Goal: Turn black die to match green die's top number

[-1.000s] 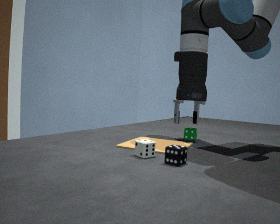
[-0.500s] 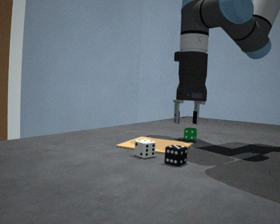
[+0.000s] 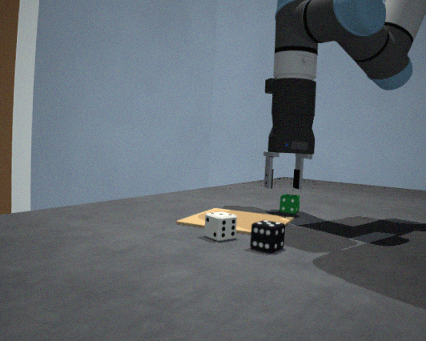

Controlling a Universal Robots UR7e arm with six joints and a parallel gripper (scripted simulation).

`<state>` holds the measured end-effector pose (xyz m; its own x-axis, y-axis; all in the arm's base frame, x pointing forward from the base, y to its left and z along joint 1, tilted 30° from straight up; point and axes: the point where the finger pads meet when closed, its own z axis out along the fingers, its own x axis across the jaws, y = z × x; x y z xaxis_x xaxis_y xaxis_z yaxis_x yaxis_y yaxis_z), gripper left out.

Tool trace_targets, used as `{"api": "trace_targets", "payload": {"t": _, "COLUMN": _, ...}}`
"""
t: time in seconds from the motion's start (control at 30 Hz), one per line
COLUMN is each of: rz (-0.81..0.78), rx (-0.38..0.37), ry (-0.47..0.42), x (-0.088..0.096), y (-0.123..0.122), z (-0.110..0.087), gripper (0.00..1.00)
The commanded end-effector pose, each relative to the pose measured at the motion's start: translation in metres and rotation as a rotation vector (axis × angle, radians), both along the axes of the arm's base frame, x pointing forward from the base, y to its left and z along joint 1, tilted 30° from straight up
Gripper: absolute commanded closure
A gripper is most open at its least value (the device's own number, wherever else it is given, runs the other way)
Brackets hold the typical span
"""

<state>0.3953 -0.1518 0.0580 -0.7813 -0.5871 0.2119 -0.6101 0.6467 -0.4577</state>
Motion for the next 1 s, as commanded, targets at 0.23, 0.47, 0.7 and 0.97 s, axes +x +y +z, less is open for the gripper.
{"api": "trace_targets", "payload": {"t": 0.23, "rz": 0.000, "rx": 0.000, "ry": -0.001, "x": 0.001, "y": 0.008, "z": -0.004, "gripper": 0.00}}
{"api": "trace_targets", "payload": {"t": 0.47, "rz": 0.000, "rx": 0.000, "ry": -0.001, "x": 0.003, "y": 0.025, "z": -0.013, "gripper": 0.00}}
{"api": "trace_targets", "payload": {"t": 0.7, "rz": 0.000, "rx": 0.000, "ry": -0.001, "x": 0.005, "y": 0.042, "z": -0.023, "gripper": 0.00}}
{"api": "trace_targets", "payload": {"t": 0.97, "rz": 0.000, "rx": 0.000, "ry": -0.001, "x": 0.010, "y": 0.077, "z": -0.042, "gripper": 0.00}}
